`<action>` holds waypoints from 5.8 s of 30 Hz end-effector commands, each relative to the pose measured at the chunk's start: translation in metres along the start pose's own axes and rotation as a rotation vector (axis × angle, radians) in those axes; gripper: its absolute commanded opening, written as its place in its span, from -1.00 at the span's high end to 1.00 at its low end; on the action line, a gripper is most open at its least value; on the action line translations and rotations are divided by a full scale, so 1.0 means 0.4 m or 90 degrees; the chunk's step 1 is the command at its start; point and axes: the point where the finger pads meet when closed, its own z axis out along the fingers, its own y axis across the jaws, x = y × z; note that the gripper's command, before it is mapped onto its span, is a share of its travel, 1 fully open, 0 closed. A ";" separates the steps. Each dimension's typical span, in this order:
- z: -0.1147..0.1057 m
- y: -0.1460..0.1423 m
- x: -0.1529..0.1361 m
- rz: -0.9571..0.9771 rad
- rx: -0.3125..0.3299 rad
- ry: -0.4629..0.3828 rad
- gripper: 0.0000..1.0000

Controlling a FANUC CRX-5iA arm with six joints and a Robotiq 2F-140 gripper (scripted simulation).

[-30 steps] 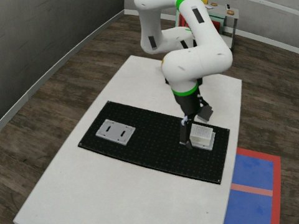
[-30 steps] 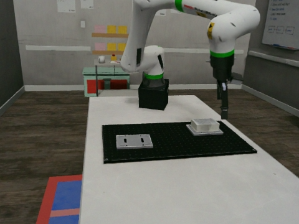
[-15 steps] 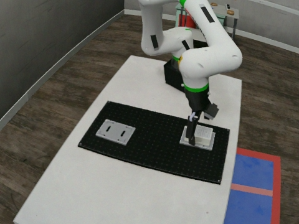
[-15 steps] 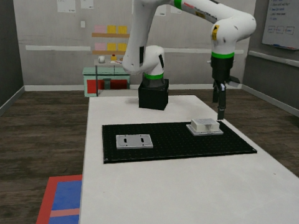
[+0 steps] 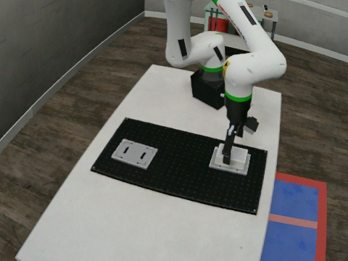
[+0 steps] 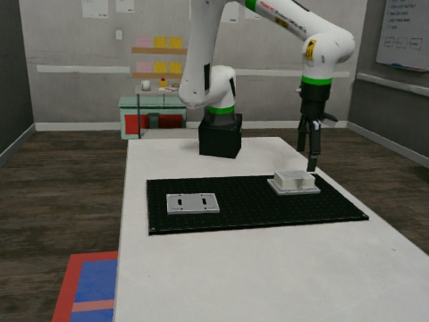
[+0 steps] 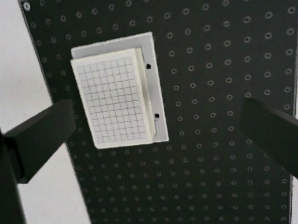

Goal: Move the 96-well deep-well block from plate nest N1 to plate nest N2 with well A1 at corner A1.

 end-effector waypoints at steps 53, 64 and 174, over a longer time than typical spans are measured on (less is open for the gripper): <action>0.178 -0.140 -0.037 -0.110 -0.087 -0.033 -1.00; 0.215 -0.135 -0.039 -0.110 -0.087 -0.033 -1.00; 0.160 -0.143 -0.036 -0.110 -0.087 -0.033 0.80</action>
